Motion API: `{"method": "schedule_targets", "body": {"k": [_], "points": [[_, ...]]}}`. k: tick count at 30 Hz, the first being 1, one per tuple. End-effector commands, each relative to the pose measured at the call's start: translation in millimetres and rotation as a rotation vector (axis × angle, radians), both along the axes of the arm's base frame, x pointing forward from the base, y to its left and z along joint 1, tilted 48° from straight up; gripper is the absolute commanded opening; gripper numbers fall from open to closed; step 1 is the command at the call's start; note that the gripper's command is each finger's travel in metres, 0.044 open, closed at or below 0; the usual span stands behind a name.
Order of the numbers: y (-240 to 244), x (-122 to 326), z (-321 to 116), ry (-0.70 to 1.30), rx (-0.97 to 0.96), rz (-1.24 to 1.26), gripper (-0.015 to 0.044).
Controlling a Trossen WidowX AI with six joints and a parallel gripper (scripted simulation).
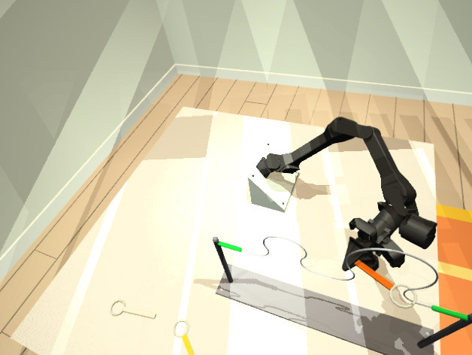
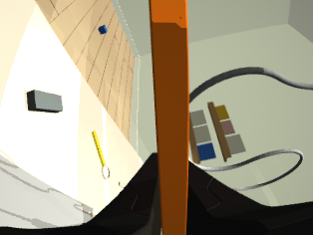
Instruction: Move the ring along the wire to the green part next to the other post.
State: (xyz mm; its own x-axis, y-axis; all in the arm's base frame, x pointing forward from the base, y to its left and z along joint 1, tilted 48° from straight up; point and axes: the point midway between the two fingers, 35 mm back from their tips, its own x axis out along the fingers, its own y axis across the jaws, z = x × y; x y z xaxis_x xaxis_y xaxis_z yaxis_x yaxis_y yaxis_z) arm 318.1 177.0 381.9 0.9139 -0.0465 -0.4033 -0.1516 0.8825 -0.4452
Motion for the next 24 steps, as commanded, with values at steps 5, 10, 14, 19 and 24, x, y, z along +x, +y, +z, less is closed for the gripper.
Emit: {"method": "schedule_targets", "body": {"k": [5, 10, 14, 19, 24], "points": [[-16, 0, 10, -0.024, -0.086, -0.009, -0.015], [-21, 1, 14, -0.031, -0.127, -0.01, -0.015], [-25, 2, 16, -0.036, -0.157, -0.01, -0.015], [-29, 2, 19, -0.041, -0.189, -0.01, -0.015], [-33, 3, 23, -0.047, -0.224, -0.01, -0.015]]}}
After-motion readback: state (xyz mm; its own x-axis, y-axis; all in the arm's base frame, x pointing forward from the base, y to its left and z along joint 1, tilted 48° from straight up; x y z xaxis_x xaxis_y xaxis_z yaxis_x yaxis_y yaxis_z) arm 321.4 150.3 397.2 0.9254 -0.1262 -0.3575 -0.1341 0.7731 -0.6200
